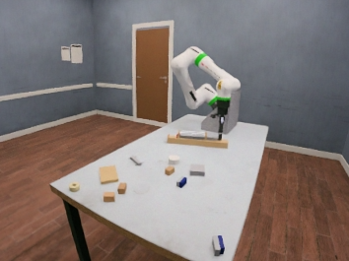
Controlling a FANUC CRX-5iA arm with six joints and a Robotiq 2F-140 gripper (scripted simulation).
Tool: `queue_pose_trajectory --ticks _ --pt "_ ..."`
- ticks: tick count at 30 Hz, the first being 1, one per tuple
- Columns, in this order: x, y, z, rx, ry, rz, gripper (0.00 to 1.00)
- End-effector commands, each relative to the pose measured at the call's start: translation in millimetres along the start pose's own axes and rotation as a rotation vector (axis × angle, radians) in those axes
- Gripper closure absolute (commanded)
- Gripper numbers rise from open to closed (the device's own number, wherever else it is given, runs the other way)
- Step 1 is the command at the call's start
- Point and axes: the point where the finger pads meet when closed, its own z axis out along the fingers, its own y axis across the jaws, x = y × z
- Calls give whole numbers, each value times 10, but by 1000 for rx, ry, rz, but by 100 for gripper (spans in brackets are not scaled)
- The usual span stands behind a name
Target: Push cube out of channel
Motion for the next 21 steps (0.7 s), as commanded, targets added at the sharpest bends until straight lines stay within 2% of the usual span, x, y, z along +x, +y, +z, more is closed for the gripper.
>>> queue_pose_trajectory --ticks 1,21 --pt "28 -7 -8 2 0 0 90" --pt "207 -7 -8 2 0 0 90"
